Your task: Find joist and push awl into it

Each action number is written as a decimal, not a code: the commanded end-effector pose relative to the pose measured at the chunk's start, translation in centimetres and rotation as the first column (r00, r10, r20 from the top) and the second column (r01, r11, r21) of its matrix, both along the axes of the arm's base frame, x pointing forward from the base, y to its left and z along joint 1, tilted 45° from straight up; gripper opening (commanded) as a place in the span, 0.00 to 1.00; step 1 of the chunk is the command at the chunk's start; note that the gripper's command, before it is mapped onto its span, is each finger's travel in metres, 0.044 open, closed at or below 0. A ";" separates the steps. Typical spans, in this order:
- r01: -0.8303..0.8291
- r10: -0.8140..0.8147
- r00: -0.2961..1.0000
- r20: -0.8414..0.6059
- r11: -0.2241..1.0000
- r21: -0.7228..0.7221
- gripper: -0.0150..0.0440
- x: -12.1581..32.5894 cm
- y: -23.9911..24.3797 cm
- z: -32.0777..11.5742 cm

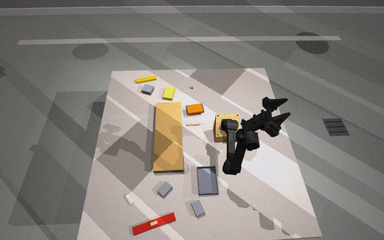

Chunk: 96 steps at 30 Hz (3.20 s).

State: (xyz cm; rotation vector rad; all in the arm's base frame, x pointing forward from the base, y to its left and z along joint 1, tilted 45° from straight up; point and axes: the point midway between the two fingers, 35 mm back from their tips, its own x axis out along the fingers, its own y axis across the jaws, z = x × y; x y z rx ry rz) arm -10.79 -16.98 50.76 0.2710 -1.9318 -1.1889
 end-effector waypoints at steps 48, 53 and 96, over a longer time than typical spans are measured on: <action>-0.598 0.087 0.582 0.809 -0.628 0.498 1.00 30.6 -15.0 -53.3; -0.570 -0.157 0.614 0.774 -0.766 0.296 1.00 31.7 -8.9 -58.8; -0.592 -0.564 0.712 0.419 -0.802 -0.074 1.00 30.2 5.7 -67.0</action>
